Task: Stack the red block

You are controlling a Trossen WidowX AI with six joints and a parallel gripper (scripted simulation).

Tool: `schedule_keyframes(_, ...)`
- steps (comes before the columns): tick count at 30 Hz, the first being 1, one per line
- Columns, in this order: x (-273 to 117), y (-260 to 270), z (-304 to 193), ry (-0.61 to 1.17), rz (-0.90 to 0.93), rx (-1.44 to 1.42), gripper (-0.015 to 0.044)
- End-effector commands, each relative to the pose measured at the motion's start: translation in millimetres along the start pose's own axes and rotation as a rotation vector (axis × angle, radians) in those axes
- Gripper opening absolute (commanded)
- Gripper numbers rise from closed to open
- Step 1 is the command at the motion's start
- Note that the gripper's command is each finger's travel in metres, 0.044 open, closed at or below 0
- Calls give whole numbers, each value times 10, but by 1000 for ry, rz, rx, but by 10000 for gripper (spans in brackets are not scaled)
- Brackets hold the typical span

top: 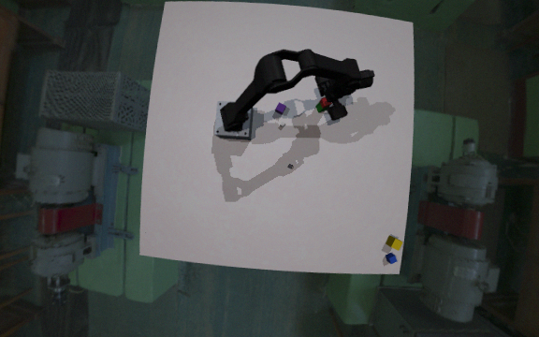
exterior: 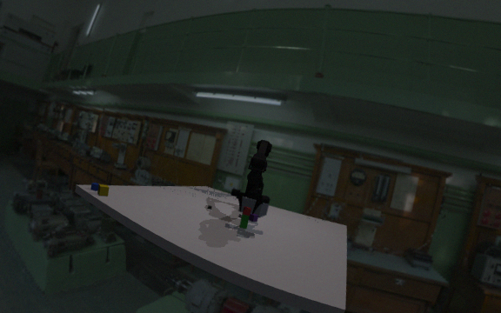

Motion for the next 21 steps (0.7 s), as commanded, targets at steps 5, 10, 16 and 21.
schedule_keyframes(5, 2, 0, 1, -1, -1, 0, 440)
schedule_keyframes(10, 2, 0, 1, -1, -1, 0, 440)
schedule_keyframes(16, 2, 0, 1, -1, -1, 0, 440)
schedule_keyframes(21, 2, 0, 1, -1, -1, 0, 440)
Point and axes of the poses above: the point midway between the two fingers, 35 mm back from their tips, its own x axis out along the fingers, its own y axis across the jaws, z = x × y, the point moved 8 cm from there along -x, back along the fingers, and after that the axes turned 7 degrees about x, right-handed, at the moved point
